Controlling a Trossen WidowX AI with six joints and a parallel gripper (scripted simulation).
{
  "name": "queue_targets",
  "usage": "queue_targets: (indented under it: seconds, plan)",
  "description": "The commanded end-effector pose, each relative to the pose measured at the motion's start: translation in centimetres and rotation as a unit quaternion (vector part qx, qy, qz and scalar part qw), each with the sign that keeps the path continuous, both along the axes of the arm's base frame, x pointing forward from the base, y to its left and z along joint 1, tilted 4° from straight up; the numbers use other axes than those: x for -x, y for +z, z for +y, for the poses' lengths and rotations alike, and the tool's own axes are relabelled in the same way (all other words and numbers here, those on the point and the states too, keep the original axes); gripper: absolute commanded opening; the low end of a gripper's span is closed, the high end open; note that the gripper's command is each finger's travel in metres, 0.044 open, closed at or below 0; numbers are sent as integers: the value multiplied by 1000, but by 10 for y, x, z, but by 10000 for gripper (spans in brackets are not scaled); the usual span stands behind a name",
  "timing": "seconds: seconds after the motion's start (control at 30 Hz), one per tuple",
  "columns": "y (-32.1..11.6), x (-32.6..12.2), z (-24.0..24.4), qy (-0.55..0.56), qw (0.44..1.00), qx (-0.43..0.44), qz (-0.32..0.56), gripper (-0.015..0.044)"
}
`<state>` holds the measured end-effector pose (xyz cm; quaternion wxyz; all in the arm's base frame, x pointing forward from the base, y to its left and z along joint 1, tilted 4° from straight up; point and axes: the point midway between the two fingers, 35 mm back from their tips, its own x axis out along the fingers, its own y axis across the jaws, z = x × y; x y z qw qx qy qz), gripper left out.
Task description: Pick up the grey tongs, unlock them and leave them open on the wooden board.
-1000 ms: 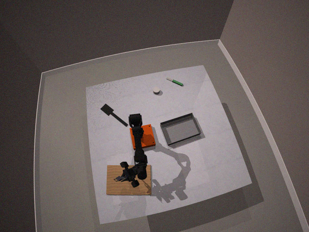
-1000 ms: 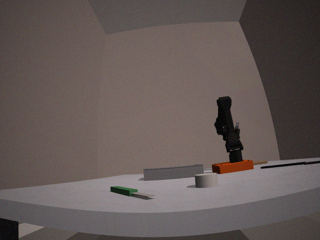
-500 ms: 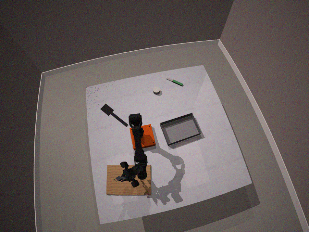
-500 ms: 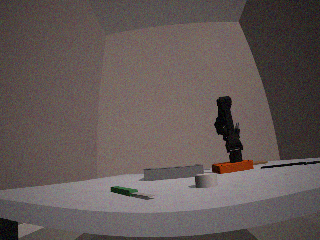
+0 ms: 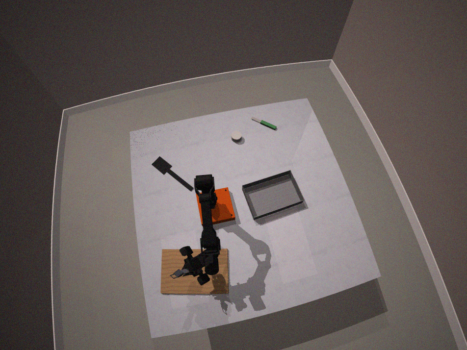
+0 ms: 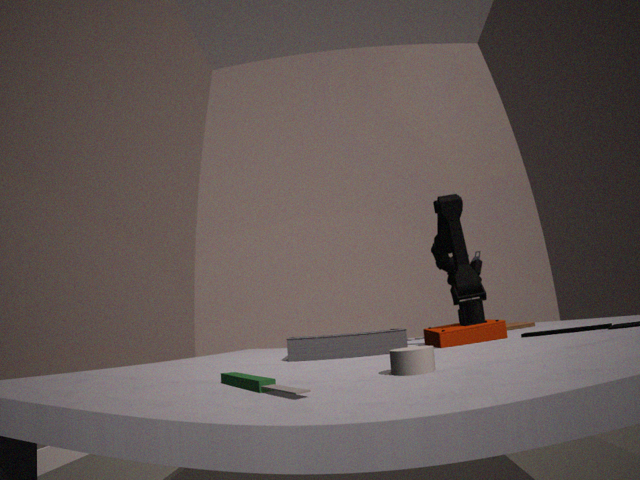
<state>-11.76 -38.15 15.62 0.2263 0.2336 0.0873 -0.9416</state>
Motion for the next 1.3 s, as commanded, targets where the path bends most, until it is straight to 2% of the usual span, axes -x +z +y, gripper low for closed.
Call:
queue_targets:
  seconds: [0.0,0.67,1.27]
  plan:
    - [-9,5,-8,6,999,-22,-32,-150]
    - [-71,22,-17,12,957,-155,-246,-150]
    - [-105,22,-2,-31,857,-218,-465,-150]
